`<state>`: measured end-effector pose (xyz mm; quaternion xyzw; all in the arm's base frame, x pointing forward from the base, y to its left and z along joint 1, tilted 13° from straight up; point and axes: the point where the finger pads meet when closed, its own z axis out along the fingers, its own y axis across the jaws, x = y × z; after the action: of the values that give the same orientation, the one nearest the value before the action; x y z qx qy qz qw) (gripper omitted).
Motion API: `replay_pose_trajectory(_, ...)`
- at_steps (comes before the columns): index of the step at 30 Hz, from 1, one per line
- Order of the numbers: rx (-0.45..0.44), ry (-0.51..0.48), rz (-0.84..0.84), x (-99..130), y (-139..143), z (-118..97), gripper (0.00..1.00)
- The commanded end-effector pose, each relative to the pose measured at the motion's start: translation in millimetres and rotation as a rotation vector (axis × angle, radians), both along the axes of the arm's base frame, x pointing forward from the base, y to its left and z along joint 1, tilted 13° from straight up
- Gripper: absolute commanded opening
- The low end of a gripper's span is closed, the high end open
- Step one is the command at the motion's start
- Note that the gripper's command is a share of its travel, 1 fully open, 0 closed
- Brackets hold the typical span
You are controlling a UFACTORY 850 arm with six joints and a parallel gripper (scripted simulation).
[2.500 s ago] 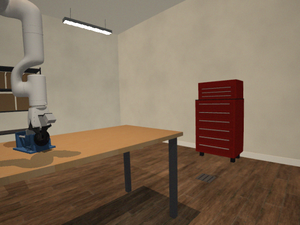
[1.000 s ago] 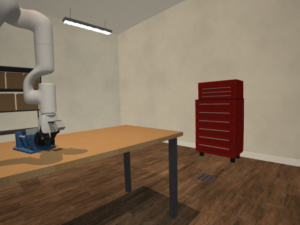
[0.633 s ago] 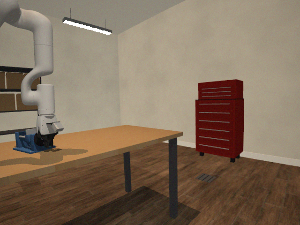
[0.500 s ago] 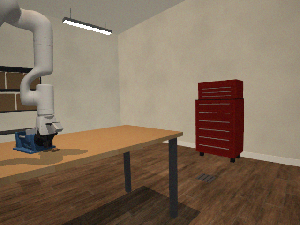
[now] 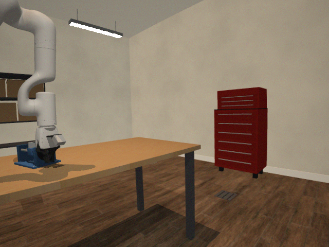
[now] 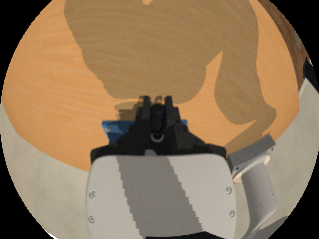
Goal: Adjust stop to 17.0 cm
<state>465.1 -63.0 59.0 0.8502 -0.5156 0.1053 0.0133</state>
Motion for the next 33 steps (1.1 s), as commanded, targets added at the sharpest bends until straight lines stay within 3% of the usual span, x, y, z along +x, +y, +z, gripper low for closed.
replay_pose_trajectory(1,-0.001,-0.012,0.001,-11,-5,6,0.06)
replay_pose_trajectory(33,-0.001,-0.012,0.001,-23,-6,28,0.06)
